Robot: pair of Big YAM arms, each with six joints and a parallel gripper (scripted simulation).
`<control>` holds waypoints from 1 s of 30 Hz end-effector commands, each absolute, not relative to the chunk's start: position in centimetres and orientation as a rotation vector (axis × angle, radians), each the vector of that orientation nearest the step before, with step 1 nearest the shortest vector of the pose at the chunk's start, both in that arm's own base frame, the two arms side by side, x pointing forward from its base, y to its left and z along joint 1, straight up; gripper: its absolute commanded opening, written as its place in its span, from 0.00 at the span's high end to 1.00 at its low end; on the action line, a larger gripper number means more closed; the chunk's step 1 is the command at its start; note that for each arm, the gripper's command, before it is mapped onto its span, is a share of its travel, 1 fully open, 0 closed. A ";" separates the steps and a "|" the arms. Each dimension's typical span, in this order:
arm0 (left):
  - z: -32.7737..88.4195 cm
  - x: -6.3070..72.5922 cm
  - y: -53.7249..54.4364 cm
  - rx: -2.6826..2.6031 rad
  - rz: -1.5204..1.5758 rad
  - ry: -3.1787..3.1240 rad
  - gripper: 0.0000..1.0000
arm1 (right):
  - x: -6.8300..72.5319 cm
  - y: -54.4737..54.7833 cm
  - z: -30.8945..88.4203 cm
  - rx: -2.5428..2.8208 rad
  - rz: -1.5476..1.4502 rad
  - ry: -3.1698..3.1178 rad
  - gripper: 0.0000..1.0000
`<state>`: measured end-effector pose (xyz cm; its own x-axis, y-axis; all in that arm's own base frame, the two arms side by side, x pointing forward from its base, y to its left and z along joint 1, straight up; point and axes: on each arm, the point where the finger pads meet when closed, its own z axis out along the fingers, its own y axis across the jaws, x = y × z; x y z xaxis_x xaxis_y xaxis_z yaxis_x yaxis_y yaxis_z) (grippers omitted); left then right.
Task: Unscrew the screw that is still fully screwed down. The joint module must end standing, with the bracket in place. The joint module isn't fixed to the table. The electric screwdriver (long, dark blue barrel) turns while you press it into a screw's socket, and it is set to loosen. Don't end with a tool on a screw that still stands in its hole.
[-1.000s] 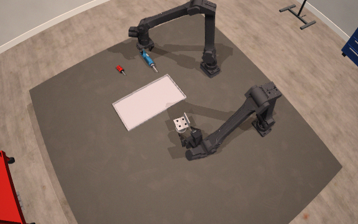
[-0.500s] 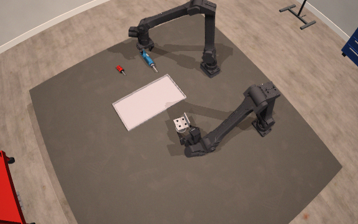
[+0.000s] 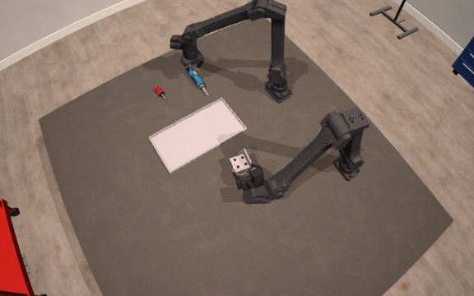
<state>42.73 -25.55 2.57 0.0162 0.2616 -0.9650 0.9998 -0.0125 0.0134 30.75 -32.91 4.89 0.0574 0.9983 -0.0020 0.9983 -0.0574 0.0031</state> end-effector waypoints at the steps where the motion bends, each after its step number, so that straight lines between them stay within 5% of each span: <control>1: 3.4 43.7 -25.6 1.405 -1.055 1.376 0.14 | 31.3 -32.4 4.1 2.282 -0.002 2.157 0.35; 30: 3.0 43.7 -27.1 1.404 -1.056 1.376 0.14 | 31.3 -32.4 4.1 2.282 -0.002 2.157 0.35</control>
<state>42.94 -26.86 2.29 0.0080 0.2591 -0.9658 1.0000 -0.0032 0.0075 30.75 -32.91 4.89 0.0574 0.9983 -0.0020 0.9983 -0.0574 0.0031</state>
